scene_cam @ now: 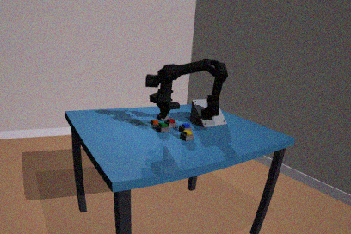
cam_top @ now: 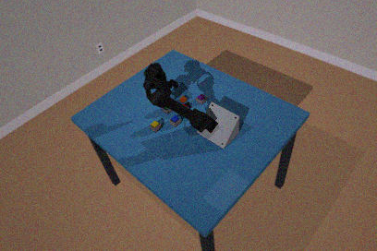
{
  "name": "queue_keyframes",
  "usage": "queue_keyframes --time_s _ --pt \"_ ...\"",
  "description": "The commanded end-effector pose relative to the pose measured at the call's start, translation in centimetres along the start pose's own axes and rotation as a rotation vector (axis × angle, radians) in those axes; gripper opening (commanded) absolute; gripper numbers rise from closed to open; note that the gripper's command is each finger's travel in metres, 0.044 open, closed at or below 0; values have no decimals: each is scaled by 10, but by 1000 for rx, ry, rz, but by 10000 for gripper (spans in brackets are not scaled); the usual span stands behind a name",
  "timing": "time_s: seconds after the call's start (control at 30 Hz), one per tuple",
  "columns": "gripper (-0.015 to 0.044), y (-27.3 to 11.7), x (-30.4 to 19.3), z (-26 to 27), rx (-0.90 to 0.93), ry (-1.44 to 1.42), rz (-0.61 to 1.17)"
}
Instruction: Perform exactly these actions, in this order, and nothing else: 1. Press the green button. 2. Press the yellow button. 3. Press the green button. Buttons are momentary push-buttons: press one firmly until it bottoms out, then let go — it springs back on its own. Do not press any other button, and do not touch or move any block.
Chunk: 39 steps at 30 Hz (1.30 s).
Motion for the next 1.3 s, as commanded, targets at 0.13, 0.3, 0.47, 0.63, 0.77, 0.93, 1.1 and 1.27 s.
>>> queue_keyframes --time_s 0.13,0.3,0.47,0.63,0.77,0.93,1.1,1.27 --pt "20 6 -1 0 5 7 3" --pt "20 14 -1 0 5 7 2" --pt "20 22 -1 0 5 7 2" --pt "20 30 -2 0 6 7 2" --pt "20 34 -2 0 6 7 2" --pt "20 34 -2 0 6 7 2" --pt "20 34 -2 0 6 7 2" --pt "20 34 -2 0 6 7 2"
Point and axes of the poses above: the point midway between the two fingers, 35 mm back from their tips, its own y axis out along the fingers, its own z axis across the jaws, x = y × z, the point moved 3 cm from there along -y, back along the fingers, and after that the axes turned 2 degrees about y, right-handed, at the moved point
